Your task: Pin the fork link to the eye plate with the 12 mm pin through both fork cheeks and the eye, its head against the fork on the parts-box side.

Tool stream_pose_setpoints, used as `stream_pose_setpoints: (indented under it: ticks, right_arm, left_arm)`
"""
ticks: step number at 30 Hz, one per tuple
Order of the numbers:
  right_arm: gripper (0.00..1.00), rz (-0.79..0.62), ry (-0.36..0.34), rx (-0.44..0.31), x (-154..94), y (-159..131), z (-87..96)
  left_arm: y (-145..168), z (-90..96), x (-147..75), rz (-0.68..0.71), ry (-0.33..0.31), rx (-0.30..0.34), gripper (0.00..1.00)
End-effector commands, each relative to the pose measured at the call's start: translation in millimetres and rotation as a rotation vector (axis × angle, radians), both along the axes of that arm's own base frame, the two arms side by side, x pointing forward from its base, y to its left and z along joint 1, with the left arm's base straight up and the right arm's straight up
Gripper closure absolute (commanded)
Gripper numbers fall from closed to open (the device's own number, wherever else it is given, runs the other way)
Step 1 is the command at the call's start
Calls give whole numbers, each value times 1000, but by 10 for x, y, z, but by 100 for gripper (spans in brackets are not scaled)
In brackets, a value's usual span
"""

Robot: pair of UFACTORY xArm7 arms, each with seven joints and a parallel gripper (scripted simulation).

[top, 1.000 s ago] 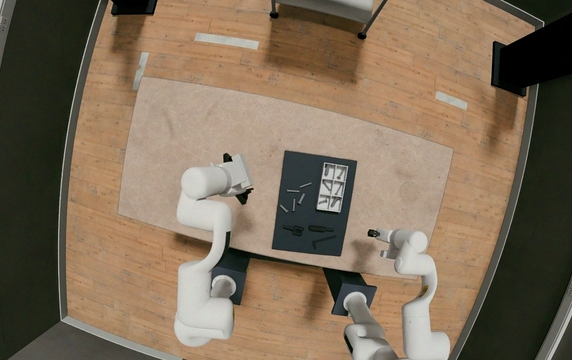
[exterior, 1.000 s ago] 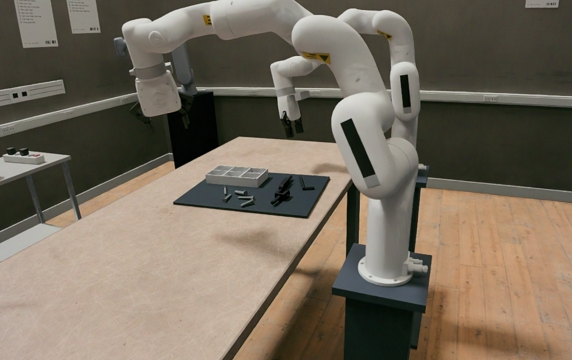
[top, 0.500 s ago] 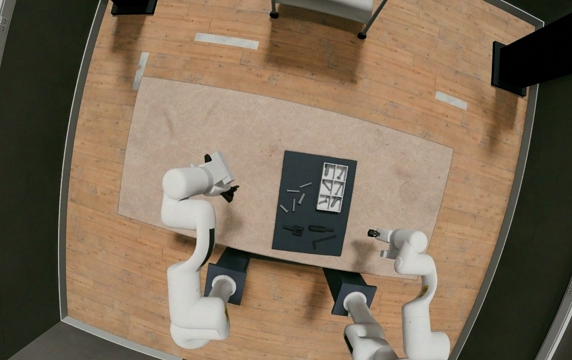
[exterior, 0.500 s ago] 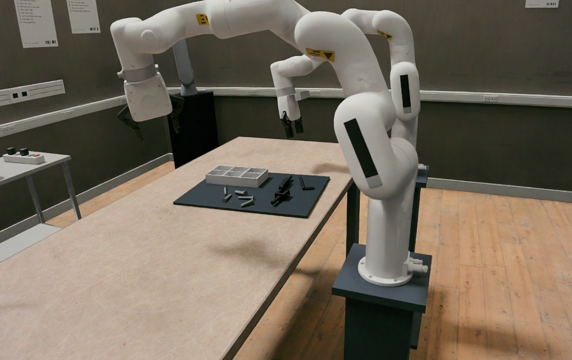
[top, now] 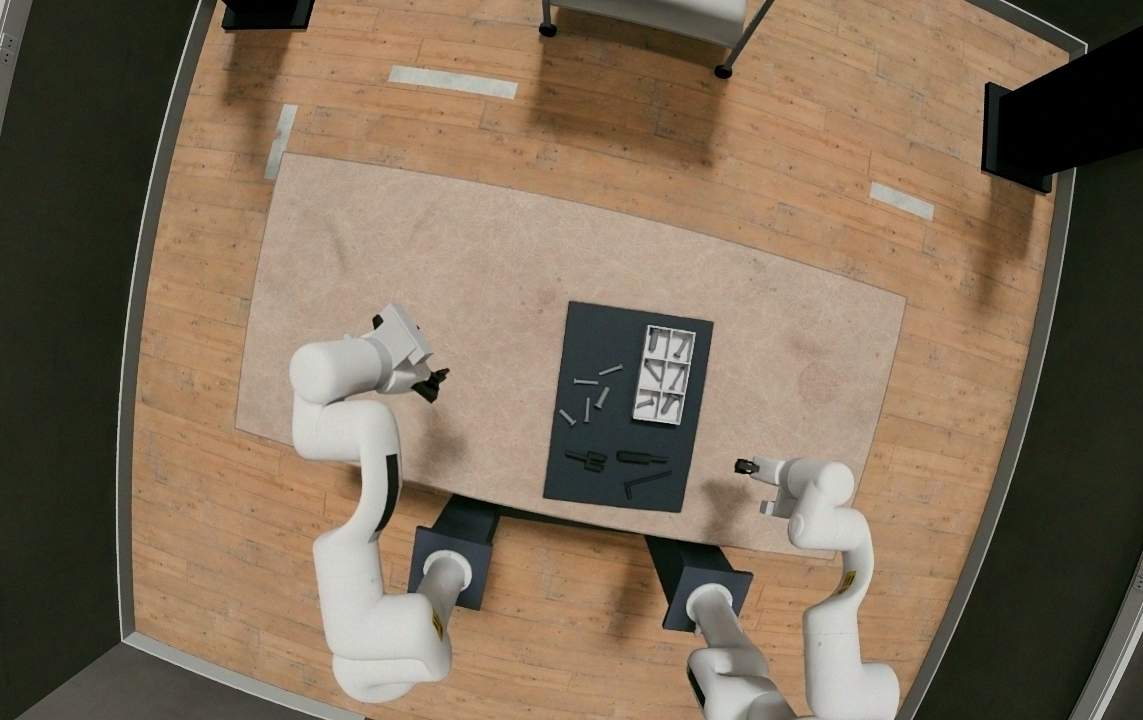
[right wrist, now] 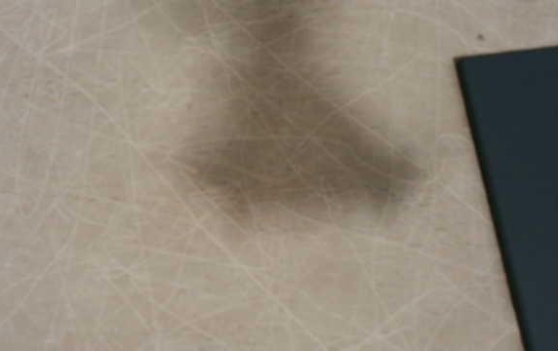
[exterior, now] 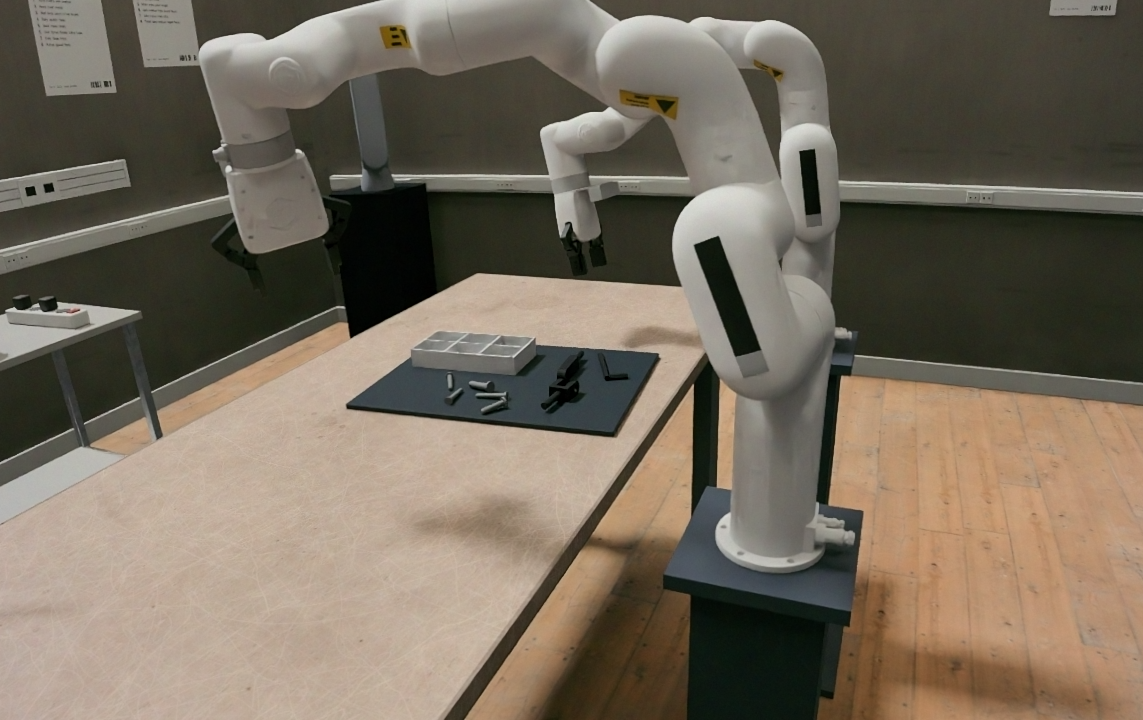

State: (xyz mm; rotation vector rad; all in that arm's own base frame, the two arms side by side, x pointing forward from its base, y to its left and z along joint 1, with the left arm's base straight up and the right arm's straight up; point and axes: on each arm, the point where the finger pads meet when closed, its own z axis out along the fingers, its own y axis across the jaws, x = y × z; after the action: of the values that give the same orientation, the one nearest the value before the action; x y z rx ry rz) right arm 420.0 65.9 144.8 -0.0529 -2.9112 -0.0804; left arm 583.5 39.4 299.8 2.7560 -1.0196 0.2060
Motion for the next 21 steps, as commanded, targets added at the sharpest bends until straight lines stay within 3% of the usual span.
stream_pose_setpoints:
  ticks: [1,12,14,21]
  right_arm:
    - [0,0,-4,0,12,1,14]
    - [0,0,-4,0,12,1,14]
    - [0,220,-41,21,5,229,-88]
    - [0,424,-73,39,-15,444,-177]
  left_arm:
    - [191,18,-46,52,2,6,0]
    - [560,11,-172,155,15,15,0]
    - [633,9,-200,176,17,17,0]
    - [872,4,-302,246,26,22,0]
